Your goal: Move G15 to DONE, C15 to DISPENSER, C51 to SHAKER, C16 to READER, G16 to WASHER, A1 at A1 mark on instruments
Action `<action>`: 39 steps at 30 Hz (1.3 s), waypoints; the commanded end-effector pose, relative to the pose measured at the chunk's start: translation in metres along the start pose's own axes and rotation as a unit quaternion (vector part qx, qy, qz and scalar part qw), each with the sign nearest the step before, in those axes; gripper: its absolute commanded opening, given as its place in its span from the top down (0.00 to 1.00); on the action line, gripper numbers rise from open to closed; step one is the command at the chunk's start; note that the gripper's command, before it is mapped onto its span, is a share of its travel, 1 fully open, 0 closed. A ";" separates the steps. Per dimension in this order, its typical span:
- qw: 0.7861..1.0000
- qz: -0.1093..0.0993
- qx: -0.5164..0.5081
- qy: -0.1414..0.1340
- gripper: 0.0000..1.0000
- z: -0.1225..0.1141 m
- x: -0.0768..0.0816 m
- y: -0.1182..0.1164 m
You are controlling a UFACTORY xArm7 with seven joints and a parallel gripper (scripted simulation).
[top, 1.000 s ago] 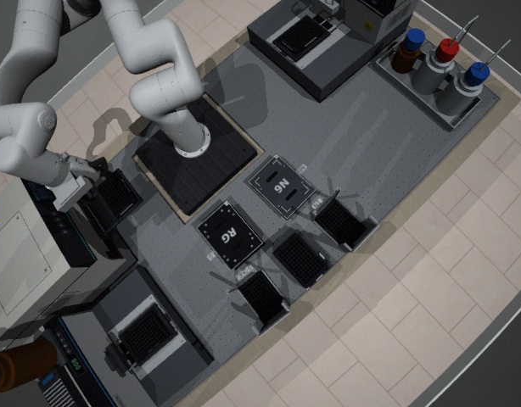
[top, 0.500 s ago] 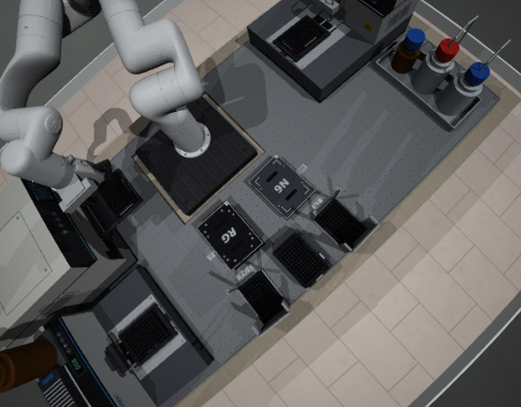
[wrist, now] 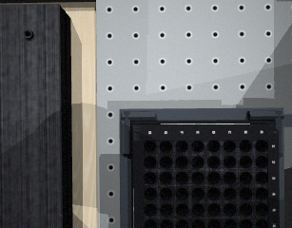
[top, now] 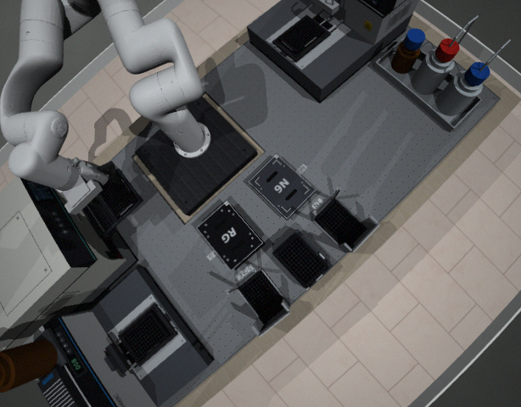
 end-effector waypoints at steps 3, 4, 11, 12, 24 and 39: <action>1.000 -0.002 0.000 0.000 0.00 0.000 -0.006 0.001; 1.000 -0.002 0.000 0.000 0.00 0.000 -0.006 0.001; 1.000 -0.002 0.000 0.000 0.00 0.000 -0.007 0.001; 1.000 -0.002 0.000 0.000 0.00 0.000 -0.007 0.001; 1.000 -0.002 0.000 0.000 0.00 0.000 -0.006 0.001; 1.000 -0.002 0.000 0.000 0.00 0.000 -0.025 0.001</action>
Point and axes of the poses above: the point where the finger pads meet when closed, its own x axis back along the fingers, its own y axis across the jaws, z = x × y, the point moved 4 cm from there along x, back along the fingers, and after that the axes turned 14 degrees about -x, right-handed, at the moved point
